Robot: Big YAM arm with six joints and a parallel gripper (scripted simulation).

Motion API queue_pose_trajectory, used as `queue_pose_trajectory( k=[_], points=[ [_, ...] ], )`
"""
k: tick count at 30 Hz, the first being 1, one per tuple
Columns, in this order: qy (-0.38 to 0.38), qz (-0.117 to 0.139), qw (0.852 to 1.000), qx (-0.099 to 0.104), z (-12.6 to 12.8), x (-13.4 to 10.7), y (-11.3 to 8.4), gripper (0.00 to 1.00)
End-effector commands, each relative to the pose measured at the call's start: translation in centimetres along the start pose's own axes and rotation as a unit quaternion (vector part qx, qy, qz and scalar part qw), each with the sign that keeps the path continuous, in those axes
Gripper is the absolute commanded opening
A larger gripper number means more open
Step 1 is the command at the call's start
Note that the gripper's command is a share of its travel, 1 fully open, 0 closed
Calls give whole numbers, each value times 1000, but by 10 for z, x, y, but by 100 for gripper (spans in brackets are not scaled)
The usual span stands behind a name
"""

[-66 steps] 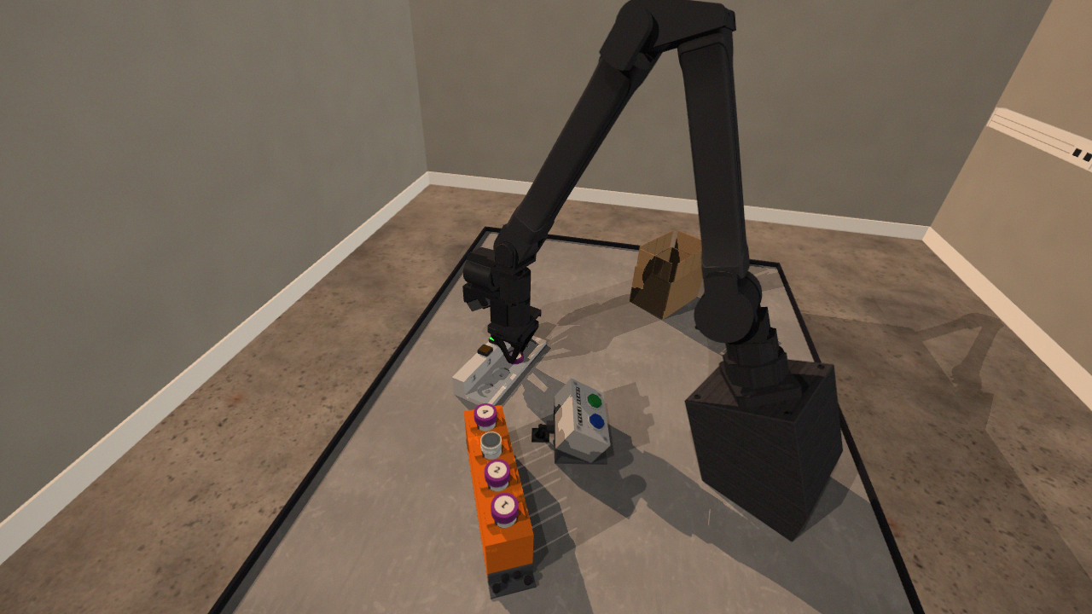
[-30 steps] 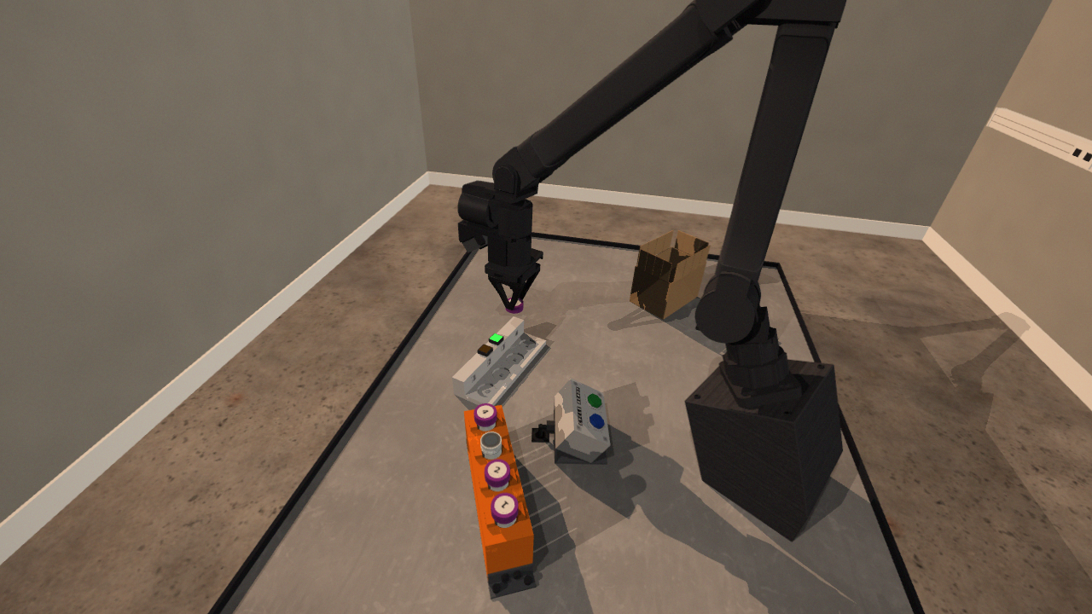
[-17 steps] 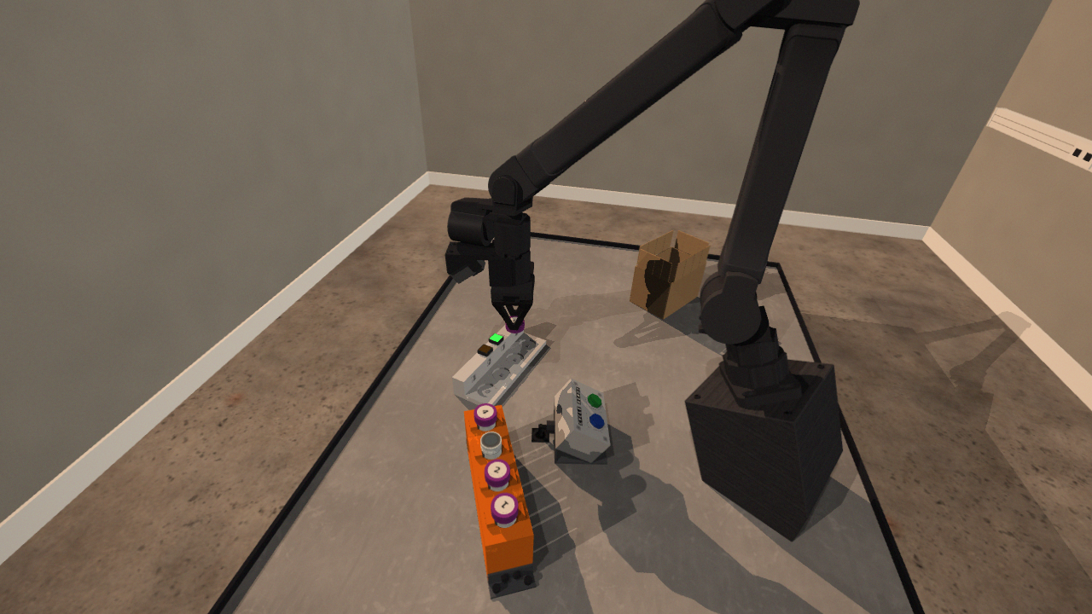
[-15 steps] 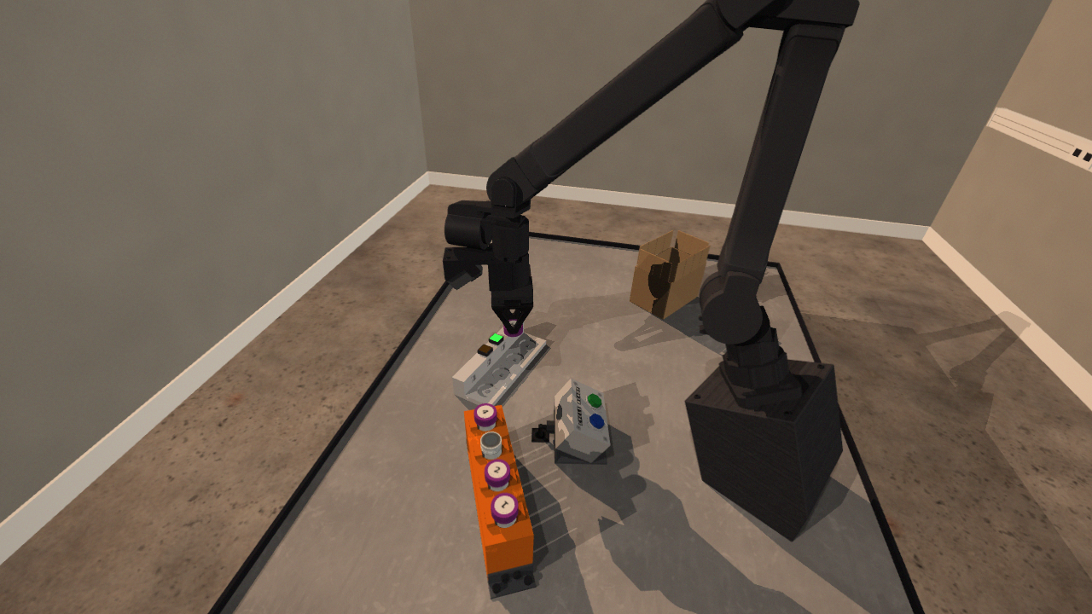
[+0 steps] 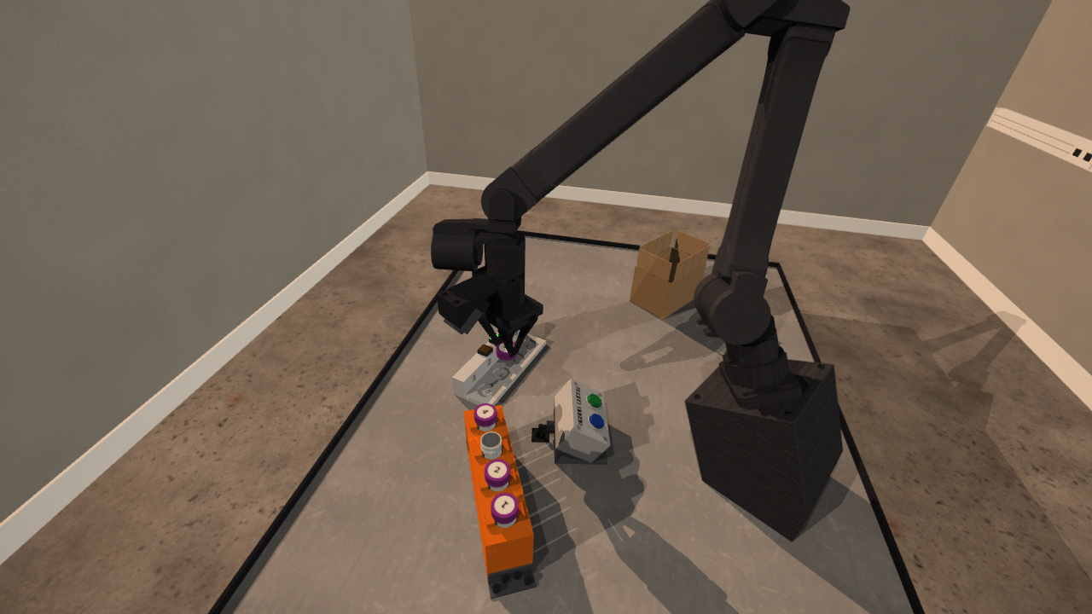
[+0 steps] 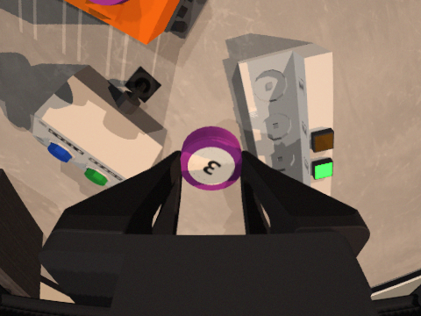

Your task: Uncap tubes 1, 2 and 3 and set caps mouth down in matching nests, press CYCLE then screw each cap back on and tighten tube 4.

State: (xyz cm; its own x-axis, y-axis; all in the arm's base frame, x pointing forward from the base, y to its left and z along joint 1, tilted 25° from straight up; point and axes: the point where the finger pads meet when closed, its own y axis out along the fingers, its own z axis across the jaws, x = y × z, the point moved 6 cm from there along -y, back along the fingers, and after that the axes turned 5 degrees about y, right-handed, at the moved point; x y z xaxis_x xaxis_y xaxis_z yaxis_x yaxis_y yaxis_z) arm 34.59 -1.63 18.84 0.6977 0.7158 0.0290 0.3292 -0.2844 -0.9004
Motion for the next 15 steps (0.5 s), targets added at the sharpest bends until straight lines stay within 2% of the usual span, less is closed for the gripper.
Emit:
queue_pose_trajectory(
  k=[1,3,6,15],
  points=[
    [-87,-11,996,-2,14,28,0,0],
    [-87,-11,996,-2,14,28,0,0],
    [-72,-21,997,-9,24,53,-7,0],
    [-73,-19,997,-4,81,107,-9,0]
  ],
)
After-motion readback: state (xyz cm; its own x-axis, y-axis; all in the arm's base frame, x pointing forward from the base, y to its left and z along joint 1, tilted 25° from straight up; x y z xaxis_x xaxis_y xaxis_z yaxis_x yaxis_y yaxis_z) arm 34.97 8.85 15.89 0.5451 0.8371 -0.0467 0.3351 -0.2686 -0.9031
